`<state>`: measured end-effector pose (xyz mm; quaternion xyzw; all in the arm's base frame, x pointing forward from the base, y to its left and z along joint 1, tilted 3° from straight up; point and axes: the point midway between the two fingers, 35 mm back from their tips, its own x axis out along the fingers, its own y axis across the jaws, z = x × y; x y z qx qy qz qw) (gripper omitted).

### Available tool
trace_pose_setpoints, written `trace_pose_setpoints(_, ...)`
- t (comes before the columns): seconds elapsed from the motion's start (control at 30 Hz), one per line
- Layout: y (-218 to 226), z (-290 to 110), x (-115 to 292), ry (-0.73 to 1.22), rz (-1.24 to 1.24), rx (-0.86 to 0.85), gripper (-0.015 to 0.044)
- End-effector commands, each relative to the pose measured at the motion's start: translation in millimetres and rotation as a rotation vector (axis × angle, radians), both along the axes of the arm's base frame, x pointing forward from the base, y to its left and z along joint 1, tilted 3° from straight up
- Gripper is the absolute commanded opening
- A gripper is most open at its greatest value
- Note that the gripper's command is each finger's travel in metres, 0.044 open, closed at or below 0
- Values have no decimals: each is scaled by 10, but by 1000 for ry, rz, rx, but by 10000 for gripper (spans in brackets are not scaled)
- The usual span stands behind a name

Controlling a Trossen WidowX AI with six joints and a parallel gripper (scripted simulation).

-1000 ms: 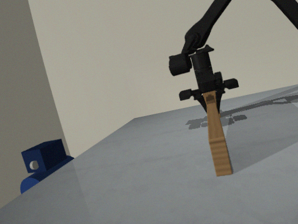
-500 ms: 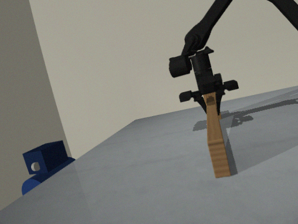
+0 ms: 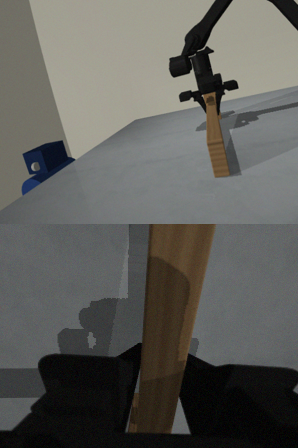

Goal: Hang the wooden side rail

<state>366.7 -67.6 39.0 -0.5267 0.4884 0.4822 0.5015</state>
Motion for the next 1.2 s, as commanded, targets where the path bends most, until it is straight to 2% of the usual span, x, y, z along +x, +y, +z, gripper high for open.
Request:
trace_pose_setpoints(0.0, -16, 19, 19, -11, 0, -1, 0)
trace_pose_setpoints(1.17, -51, 27, 4, -11, 0, -1, 0)
